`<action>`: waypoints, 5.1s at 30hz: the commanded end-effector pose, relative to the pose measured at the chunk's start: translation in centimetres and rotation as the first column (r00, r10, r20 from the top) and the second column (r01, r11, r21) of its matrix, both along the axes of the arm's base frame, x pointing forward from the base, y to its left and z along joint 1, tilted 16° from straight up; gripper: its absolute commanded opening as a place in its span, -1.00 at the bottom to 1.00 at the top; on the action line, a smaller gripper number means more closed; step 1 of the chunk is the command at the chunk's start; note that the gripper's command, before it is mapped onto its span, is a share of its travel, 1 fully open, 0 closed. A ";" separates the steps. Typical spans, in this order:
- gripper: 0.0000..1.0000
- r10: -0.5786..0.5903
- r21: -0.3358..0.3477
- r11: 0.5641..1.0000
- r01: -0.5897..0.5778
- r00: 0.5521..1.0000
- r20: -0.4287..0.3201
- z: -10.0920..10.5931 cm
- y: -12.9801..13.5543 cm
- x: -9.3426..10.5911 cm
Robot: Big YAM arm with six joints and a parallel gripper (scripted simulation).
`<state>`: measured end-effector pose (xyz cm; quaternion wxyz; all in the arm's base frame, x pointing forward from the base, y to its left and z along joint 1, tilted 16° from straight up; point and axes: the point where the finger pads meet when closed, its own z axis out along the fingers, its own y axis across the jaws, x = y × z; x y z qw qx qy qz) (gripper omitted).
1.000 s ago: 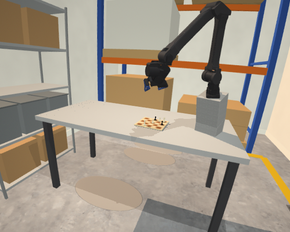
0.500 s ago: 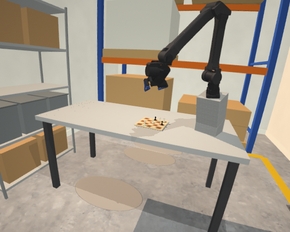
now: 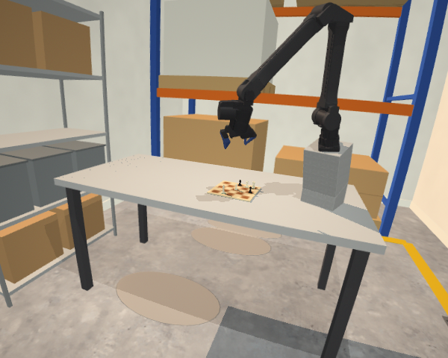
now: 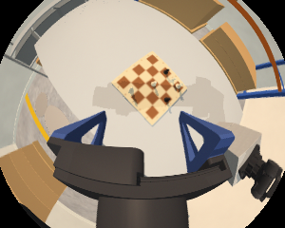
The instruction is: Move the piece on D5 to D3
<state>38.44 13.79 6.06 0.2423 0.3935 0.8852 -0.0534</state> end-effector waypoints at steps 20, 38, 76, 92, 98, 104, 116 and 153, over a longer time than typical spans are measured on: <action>1.00 0.306 0.298 0.929 -0.220 0.909 -0.281 -12.0 -13.6 0.7; 1.00 0.449 0.465 0.819 -0.335 0.879 -0.158 -14.0 -17.6 0.0; -0.37 0.425 0.476 0.827 -0.299 0.886 -0.182 -20.4 -16.5 0.5; -0.37 0.425 0.474 0.828 -0.301 0.887 -0.179 -20.3 -16.6 0.6; -0.37 0.425 0.474 0.828 -0.301 0.887 -0.179 -20.3 -16.5 0.6; -0.37 0.427 0.469 0.828 -0.308 0.888 -0.170 -20.5 -16.4 1.0; -0.37 0.426 0.465 0.829 -0.312 0.890 -0.163 -21.2 -16.3 1.6; -0.37 0.423 0.470 0.829 -0.303 0.890 -0.172 -25.3 -15.3 1.5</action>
